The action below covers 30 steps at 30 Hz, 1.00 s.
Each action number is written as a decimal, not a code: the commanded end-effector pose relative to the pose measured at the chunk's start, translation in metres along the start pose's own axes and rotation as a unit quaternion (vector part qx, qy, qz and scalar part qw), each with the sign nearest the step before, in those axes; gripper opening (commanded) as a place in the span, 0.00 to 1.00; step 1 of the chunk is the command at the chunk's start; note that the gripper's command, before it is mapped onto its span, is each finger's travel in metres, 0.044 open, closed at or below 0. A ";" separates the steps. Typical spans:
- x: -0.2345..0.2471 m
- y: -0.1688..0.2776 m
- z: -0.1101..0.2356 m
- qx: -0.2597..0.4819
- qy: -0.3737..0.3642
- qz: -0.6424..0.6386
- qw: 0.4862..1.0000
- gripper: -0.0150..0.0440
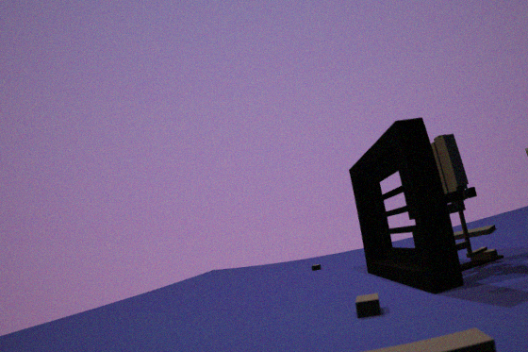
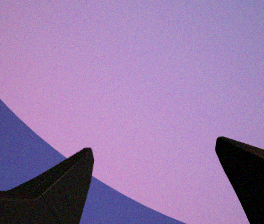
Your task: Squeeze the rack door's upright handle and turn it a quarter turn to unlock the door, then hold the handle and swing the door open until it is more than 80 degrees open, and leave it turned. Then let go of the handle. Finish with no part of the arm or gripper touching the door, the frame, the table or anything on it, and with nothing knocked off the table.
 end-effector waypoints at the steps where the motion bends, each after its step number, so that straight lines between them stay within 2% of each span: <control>1: 0.000 0.001 -0.001 0.003 0.000 0.001 1.000 0.89; 4: -0.003 0.008 -0.009 0.040 -0.001 0.017 0.999 0.75; 16: -0.021 0.051 -0.040 0.226 -0.021 0.069 0.971 0.75; 30: -0.047 0.097 -0.054 0.419 -0.072 0.069 0.903 0.75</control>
Point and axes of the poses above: the point midway between the two fingers, 35 mm back from their tips, its own z axis back along the fingers, its own x axis across the jaws, y = z × x, the point moved 6 cm from there along z, back along the fingers, and after that the axes turned 7 degrees about -z, right-handed, at the moved point
